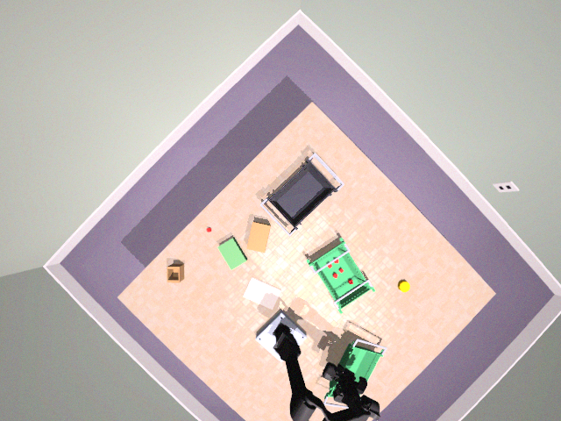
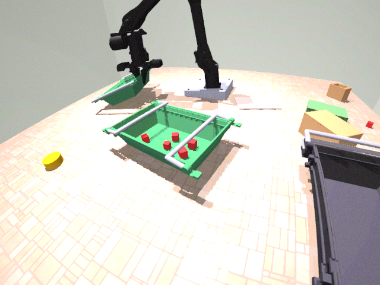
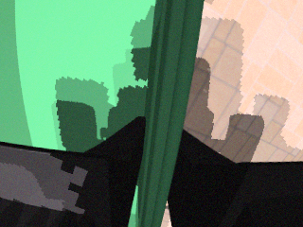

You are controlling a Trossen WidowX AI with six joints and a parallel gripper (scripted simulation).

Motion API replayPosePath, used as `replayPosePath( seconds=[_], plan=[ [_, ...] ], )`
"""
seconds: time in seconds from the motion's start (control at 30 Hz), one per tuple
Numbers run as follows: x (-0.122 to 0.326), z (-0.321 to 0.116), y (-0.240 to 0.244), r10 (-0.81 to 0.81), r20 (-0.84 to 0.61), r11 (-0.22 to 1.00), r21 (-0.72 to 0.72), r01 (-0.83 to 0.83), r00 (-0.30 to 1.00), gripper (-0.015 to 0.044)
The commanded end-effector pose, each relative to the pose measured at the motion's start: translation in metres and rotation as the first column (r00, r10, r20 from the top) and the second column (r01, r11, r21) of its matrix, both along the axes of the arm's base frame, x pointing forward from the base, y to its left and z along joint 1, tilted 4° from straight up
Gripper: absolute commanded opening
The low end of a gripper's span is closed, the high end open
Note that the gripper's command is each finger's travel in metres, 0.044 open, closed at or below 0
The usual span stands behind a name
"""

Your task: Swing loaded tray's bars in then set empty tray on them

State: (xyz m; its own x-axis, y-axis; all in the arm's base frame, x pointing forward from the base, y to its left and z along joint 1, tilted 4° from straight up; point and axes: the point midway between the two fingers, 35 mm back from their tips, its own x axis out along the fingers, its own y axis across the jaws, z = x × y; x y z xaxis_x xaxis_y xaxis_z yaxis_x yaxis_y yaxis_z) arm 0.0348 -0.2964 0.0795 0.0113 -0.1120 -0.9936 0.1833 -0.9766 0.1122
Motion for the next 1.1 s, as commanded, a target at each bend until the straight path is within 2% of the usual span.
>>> replayPosePath(
  seconds=[0.0,0.13,0.57,1.07],
  plan=[
    [-0.001,0.022,0.006,0.000,-0.001,1.000,0.014,0.000,1.000,0.0000],
    [-0.001,0.041,0.010,0.000,-0.001,1.000,0.014,0.000,1.000,0.0000],
    [-0.001,0.048,0.008,0.000,-0.001,1.000,0.014,0.000,1.000,0.0000],
    [0.001,0.102,-0.010,0.000,-0.001,1.000,0.012,0.000,1.000,0.0000]
  ],
)
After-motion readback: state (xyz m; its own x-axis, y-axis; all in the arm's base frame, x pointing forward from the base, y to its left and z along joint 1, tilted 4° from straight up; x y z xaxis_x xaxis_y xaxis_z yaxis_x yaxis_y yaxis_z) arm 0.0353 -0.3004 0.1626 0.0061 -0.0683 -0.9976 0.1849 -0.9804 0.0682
